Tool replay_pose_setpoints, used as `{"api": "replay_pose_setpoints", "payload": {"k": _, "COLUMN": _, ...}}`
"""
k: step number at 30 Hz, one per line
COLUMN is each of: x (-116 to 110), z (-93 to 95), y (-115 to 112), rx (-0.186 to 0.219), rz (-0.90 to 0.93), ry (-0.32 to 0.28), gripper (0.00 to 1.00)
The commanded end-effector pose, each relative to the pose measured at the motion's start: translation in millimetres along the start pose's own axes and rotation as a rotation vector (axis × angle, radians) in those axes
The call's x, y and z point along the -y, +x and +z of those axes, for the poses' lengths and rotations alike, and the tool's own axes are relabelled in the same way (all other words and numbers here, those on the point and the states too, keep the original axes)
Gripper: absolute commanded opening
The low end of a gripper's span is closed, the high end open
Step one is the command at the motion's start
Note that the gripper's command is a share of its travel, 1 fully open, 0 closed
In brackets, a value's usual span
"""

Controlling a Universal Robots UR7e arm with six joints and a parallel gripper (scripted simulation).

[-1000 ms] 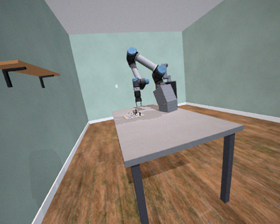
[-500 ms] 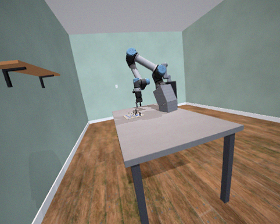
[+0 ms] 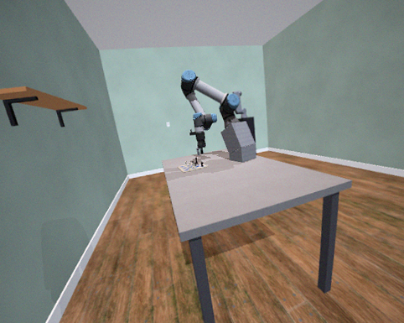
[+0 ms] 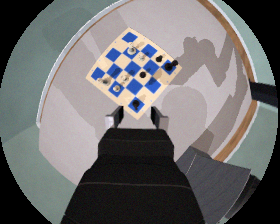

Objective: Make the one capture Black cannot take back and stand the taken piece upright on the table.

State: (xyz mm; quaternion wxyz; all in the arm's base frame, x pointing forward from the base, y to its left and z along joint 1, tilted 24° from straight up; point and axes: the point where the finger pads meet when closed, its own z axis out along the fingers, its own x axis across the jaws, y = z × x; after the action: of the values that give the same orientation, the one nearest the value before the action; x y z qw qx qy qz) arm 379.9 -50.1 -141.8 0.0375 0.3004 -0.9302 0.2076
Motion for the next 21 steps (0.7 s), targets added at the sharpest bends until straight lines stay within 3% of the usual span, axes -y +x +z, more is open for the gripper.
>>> {"api": "replay_pose_setpoints", "payload": {"k": 1, "x": -0.7, "z": 0.6, "y": -1.6, "rx": 0.008, "rz": -0.078, "ry": 0.0, "gripper": 1.0}}
{"api": "replay_pose_setpoints", "payload": {"k": 21, "x": -4.2, "z": 2.5, "y": -4.9, "rx": 0.008, "rz": -0.249, "ry": 0.001, "gripper": 1.0}}
